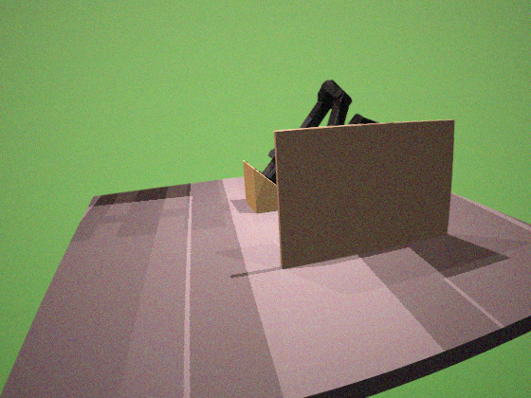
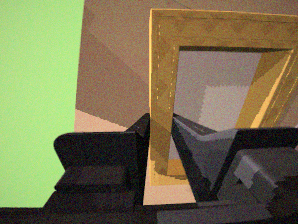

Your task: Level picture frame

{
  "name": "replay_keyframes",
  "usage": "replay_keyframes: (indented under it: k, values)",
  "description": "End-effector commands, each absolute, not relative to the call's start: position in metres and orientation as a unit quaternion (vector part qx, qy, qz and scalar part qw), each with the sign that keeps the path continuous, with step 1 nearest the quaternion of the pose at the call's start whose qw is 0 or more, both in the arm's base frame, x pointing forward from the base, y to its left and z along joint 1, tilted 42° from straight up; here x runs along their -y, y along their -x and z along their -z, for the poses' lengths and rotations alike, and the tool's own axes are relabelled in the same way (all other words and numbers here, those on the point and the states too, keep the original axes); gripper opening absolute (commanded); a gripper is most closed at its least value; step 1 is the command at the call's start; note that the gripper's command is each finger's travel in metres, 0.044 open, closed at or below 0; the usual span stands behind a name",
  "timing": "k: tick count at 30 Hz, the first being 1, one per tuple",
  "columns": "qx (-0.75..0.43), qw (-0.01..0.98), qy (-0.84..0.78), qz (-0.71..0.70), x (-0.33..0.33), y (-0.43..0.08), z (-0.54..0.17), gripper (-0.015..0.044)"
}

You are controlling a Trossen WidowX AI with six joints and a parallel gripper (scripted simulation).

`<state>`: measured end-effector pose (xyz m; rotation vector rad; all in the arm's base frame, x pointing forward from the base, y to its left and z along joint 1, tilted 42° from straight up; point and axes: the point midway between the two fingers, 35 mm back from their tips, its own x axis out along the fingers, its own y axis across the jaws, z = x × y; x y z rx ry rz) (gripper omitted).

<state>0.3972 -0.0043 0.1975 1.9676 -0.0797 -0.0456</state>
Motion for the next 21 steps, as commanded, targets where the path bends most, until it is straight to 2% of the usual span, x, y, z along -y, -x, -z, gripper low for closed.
replay_keyframes:
  k: [1, 21]
  values:
    - [0.039, 0.551, -0.833, 0.017, 0.0060, -0.3977, -0.2006, 0.0000]
    - [0.039, 0.551, -0.833, 0.017, 0.0073, -0.3977, -0.1989, 0.0000]
